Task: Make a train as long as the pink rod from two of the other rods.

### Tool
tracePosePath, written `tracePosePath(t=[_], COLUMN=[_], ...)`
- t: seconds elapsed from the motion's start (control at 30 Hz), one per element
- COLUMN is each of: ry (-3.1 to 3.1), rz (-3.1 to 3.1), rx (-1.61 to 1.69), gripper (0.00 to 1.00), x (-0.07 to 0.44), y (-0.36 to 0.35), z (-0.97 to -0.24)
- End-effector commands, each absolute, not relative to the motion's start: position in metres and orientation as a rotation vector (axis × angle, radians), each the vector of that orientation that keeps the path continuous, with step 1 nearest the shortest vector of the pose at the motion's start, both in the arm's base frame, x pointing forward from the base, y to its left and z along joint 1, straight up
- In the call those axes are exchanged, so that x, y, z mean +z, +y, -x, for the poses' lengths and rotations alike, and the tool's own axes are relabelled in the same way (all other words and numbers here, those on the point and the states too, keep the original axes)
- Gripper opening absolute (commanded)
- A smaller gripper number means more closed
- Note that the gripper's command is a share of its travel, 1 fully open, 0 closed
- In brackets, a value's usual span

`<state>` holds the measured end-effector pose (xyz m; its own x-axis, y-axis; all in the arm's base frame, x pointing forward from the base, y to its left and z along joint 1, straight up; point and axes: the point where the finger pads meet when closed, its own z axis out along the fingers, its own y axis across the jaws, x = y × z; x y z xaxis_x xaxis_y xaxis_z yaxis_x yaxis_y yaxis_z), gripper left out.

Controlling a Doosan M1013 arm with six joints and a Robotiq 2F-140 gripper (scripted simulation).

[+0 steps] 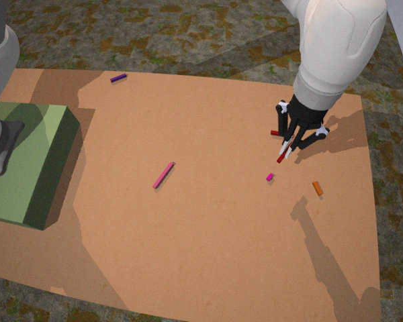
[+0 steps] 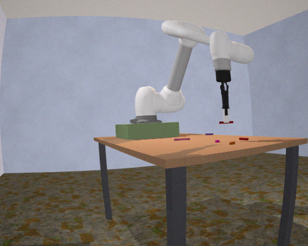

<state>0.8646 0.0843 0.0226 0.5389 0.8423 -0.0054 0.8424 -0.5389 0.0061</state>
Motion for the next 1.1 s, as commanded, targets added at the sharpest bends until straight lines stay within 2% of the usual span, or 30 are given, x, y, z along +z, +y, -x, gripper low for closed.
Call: tracePosePath(t=[0.0, 0.53, 1.07], ry=[1.510, 1.510, 1.510], rz=[-2.753, -2.753, -2.753], rx=[0.001, 0.001, 0.001], gripper=[0.12, 0.12, 0.12], x=[0.006, -0.048, -0.054], y=[0.084, 0.084, 0.084], z=[-0.865, -0.865, -0.865])
